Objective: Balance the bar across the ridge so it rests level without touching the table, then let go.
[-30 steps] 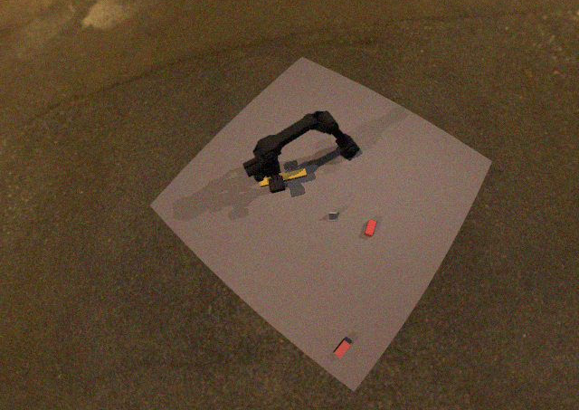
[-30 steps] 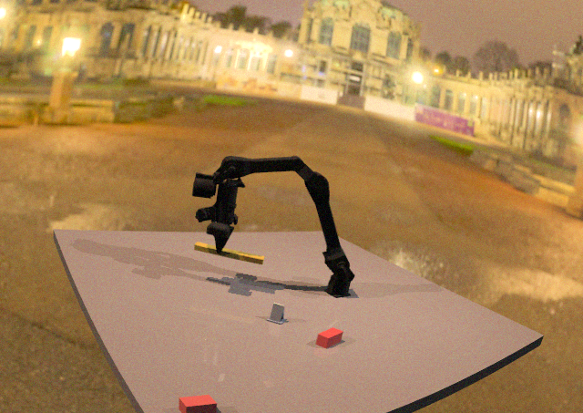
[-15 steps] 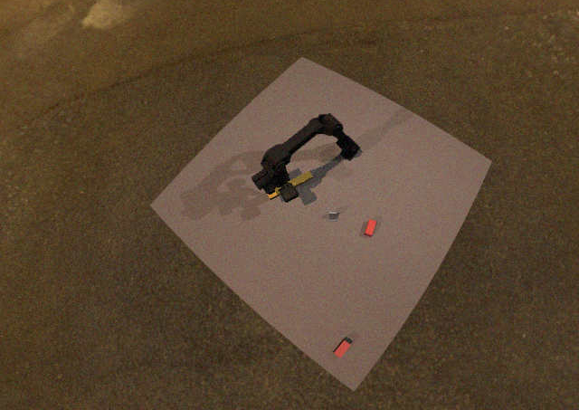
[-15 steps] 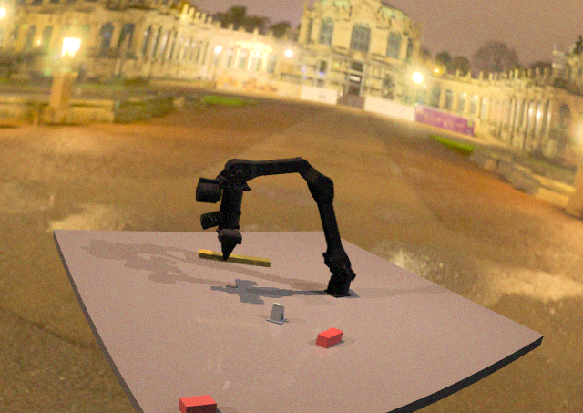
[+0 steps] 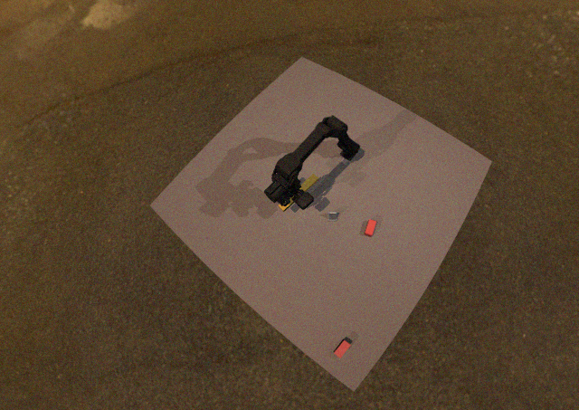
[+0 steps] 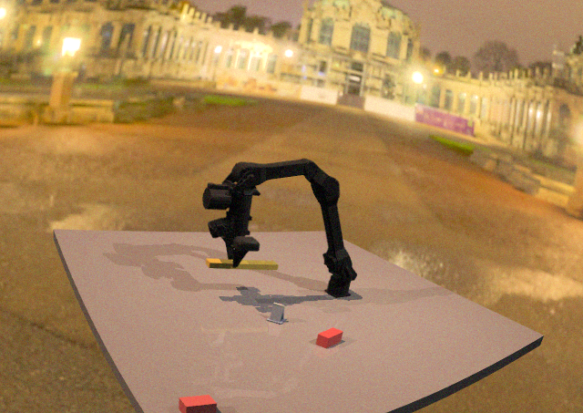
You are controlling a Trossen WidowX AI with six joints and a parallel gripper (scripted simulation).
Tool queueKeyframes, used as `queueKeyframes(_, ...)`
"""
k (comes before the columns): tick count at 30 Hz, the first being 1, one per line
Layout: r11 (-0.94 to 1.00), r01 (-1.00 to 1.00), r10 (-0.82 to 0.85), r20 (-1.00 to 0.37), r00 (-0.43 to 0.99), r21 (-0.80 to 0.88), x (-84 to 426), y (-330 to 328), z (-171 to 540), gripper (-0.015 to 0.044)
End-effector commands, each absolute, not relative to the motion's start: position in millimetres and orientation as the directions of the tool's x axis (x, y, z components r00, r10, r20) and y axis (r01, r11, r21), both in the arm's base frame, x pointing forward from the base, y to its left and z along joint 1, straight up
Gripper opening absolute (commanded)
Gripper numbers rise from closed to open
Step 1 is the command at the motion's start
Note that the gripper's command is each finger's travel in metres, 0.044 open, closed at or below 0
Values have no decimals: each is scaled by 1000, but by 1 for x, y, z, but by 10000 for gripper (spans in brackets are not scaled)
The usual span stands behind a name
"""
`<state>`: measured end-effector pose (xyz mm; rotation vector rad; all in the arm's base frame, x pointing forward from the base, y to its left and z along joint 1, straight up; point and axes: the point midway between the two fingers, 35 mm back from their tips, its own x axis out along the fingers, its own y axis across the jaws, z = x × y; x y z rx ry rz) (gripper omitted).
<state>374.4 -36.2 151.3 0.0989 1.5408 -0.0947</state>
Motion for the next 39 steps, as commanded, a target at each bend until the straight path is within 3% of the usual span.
queueKeyframes(1,999,49,-2,-1000,30,0,374,-21,152,0)
queueKeyframes(39,840,-543,10,-1000,28,-7,348,125,153,0)
